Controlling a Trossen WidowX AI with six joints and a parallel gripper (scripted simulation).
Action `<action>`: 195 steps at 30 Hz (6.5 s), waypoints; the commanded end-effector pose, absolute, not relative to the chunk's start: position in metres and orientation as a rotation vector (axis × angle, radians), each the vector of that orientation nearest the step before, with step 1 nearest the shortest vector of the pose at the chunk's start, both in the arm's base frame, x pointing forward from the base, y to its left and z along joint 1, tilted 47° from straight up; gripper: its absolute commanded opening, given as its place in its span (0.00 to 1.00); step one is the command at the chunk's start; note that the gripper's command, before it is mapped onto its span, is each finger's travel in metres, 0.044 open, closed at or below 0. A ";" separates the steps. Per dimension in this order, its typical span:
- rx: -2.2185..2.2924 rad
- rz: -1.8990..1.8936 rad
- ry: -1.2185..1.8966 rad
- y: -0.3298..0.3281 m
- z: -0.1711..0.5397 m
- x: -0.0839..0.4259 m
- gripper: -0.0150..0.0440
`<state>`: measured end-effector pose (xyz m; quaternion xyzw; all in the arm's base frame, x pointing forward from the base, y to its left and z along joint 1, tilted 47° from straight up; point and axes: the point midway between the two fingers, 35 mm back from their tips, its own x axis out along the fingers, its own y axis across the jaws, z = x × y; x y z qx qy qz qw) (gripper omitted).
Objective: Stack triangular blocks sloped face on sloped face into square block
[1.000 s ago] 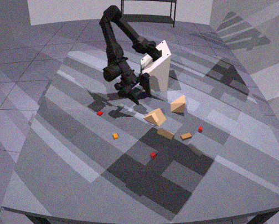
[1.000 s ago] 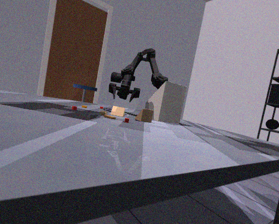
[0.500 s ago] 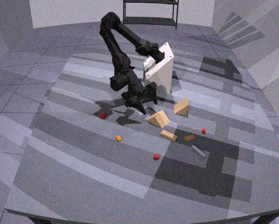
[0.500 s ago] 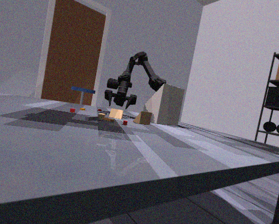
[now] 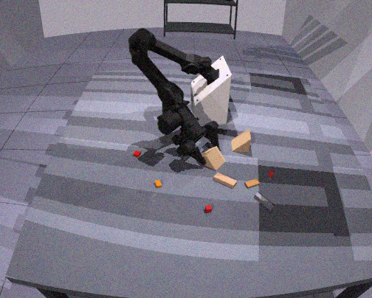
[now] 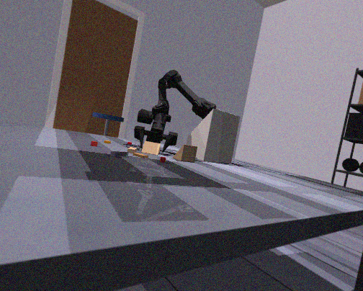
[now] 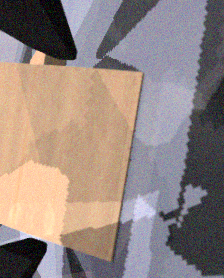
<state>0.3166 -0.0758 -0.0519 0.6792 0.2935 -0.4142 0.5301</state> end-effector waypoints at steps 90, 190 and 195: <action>0.339 -0.596 1.136 -0.004 -0.002 0.305 0.25; -1.903 0.686 1.592 0.069 0.001 0.231 0.25; -1.908 0.677 1.599 0.074 0.002 0.214 0.25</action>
